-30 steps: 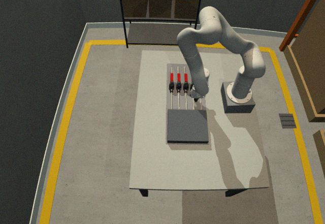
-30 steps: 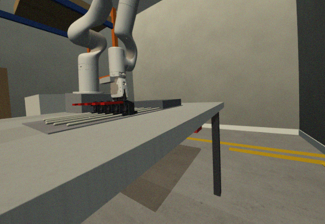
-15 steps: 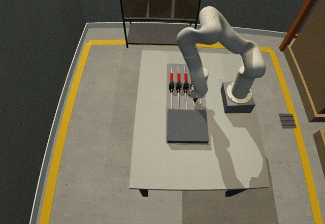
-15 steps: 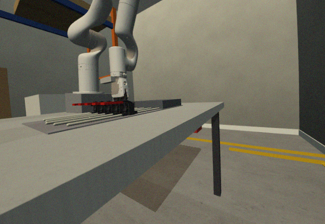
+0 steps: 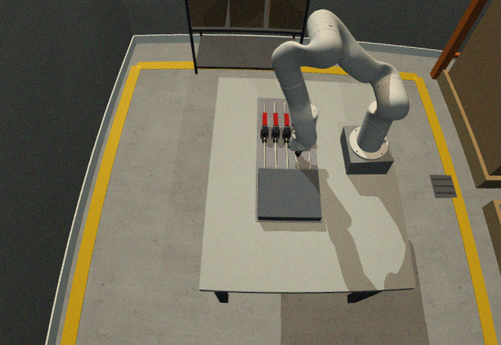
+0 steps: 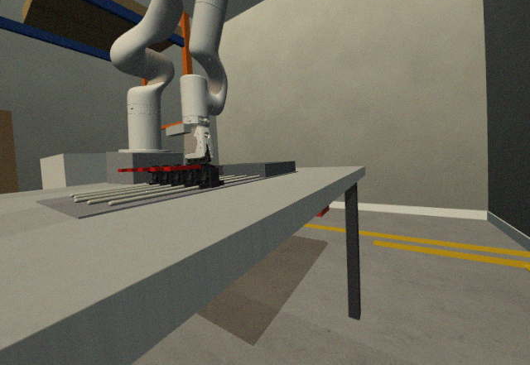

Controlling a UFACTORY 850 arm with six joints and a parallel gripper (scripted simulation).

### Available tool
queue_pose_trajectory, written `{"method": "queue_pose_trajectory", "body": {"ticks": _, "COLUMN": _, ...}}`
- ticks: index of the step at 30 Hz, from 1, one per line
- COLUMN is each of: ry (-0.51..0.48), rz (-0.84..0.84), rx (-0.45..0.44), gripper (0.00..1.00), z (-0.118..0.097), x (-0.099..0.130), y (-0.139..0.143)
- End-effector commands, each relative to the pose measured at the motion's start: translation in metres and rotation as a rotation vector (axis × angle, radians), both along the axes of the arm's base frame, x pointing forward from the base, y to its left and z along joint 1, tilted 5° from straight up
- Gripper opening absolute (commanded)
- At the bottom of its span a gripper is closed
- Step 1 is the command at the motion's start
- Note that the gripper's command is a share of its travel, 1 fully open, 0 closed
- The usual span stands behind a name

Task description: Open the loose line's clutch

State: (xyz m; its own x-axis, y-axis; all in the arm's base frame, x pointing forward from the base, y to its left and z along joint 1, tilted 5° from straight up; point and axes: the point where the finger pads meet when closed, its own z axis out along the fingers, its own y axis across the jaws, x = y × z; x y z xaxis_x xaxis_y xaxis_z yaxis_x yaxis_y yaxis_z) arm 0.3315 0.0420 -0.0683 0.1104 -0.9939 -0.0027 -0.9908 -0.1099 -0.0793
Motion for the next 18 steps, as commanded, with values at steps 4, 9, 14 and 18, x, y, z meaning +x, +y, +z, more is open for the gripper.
{"method": "queue_pose_trajectory", "body": {"ticks": 4, "ry": -0.001, "rz": 0.000, "rx": 0.000, "gripper": 0.00, "z": 0.001, "x": 0.005, "y": 0.001}}
{"method": "queue_pose_trajectory", "body": {"ticks": 9, "ry": -0.001, "rz": 0.000, "rx": 0.000, "gripper": 0.00, "z": 0.001, "x": 0.009, "y": 0.001}}
{"method": "queue_pose_trajectory", "body": {"ticks": 14, "ry": -0.001, "rz": 0.000, "rx": 0.000, "gripper": 0.00, "z": 0.001, "x": 0.013, "y": 0.001}}
{"method": "queue_pose_trajectory", "body": {"ticks": 18, "ry": -0.001, "rz": 0.000, "rx": 0.000, "gripper": 0.00, "z": 0.001, "x": 0.014, "y": 0.002}}
